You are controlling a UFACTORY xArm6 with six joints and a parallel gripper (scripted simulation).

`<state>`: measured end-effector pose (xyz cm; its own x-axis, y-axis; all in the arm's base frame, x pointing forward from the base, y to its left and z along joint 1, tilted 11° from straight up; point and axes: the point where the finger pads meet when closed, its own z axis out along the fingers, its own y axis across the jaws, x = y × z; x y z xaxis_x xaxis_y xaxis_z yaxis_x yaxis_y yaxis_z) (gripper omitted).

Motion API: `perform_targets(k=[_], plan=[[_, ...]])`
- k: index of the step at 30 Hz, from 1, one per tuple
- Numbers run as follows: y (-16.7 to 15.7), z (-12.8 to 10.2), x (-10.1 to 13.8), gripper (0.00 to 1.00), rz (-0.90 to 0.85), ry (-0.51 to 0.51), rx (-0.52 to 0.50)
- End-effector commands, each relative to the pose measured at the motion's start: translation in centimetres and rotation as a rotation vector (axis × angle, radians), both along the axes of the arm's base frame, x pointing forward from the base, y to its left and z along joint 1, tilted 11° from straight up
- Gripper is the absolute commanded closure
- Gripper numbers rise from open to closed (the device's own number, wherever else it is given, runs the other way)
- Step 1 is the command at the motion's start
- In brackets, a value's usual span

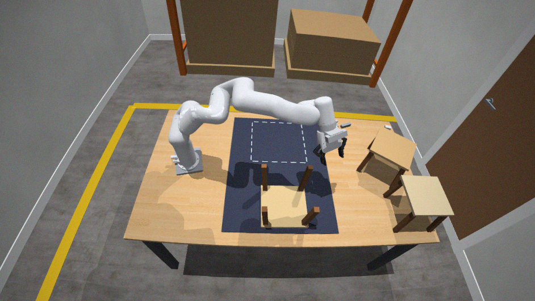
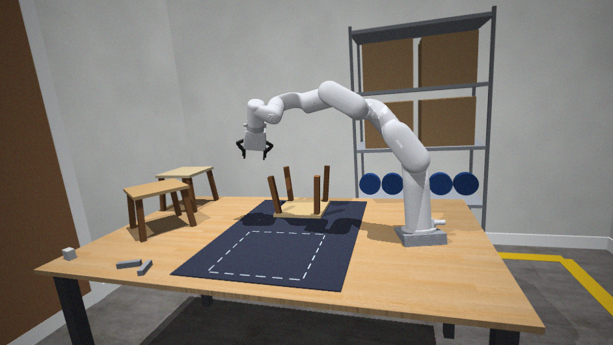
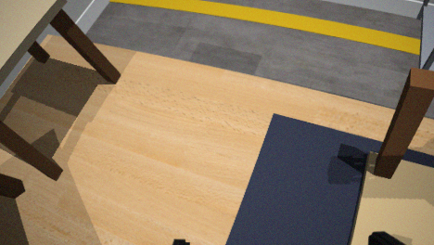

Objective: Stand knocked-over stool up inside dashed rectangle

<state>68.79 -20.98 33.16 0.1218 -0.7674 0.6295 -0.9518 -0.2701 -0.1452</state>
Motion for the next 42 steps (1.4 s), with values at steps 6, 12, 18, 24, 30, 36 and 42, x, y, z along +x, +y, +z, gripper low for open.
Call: perform_targets(k=[6,12,18,24,30,36,42], plan=[[0.0,0.3,0.0,0.0,0.001,-0.006,-0.001],[0.0,0.3,0.0,0.0,0.001,-0.006,-0.001],[-0.1,0.3,-0.1,0.0,-0.002,-0.004,0.002],[-4.4,-1.4,-7.6,0.0,-0.156,0.074,0.196],[-6.1,-2.1,-11.8,0.0,-0.216,0.098,0.281],[-7.2,-3.2,-17.7,0.0,-0.311,0.127,0.431],[-7.2,-3.6,-20.2,0.0,-0.352,0.135,0.5]])
